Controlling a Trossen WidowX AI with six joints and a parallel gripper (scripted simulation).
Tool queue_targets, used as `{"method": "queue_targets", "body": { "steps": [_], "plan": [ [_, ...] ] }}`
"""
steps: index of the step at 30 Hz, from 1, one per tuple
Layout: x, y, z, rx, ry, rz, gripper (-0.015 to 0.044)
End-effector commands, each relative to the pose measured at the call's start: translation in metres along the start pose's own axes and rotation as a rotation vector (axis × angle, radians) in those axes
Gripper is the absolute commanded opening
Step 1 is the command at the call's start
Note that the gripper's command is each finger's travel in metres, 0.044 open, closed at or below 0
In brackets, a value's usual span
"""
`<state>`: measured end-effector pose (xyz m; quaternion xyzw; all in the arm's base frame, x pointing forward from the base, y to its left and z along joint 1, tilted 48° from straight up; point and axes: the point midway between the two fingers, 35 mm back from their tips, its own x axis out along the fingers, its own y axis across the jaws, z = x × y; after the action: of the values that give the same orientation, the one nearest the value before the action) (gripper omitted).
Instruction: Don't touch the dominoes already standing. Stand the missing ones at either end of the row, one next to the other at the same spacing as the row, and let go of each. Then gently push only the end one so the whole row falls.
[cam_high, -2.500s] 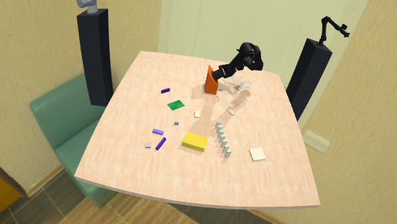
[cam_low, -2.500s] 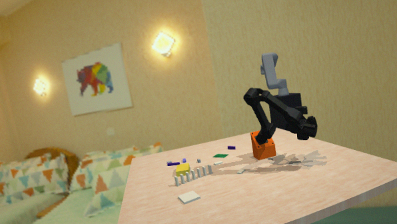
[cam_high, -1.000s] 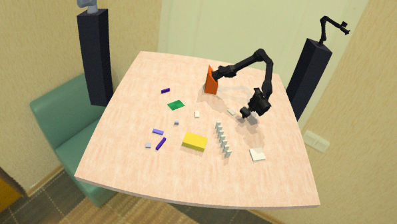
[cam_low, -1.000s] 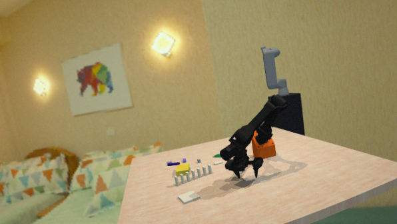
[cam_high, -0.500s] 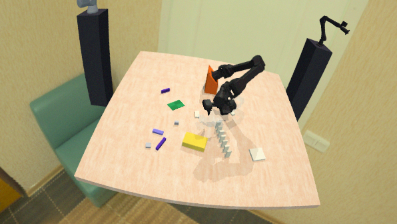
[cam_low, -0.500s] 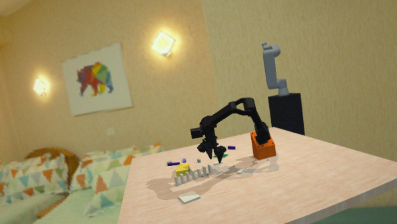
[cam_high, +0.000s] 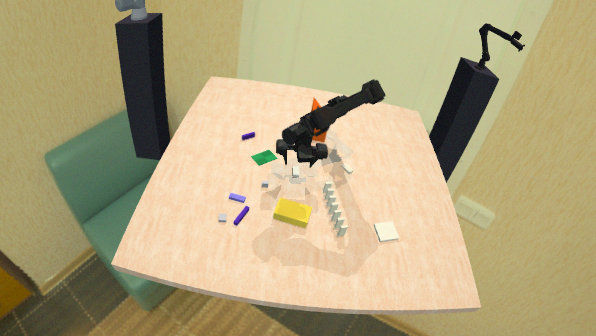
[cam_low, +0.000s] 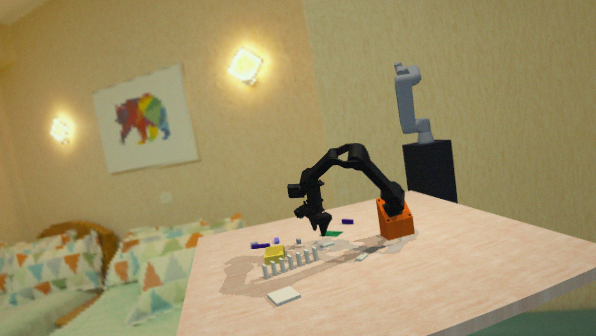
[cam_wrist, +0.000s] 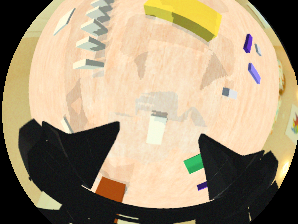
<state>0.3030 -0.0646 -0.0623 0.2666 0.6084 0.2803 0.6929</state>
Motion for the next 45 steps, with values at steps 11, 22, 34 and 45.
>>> {"method": "queue_targets", "body": {
  "steps": [11,22,34,45],
  "plan": [
    [0.051,0.002,-0.009,0.010,0.021,0.022,0.0440],
    [0.060,0.003,-0.010,0.010,0.021,0.023,0.0440],
    [0.060,0.003,-0.010,0.010,0.021,0.023,0.0151],
    [0.060,0.003,-0.010,0.010,0.021,0.023,0.0107]
  ]
}}
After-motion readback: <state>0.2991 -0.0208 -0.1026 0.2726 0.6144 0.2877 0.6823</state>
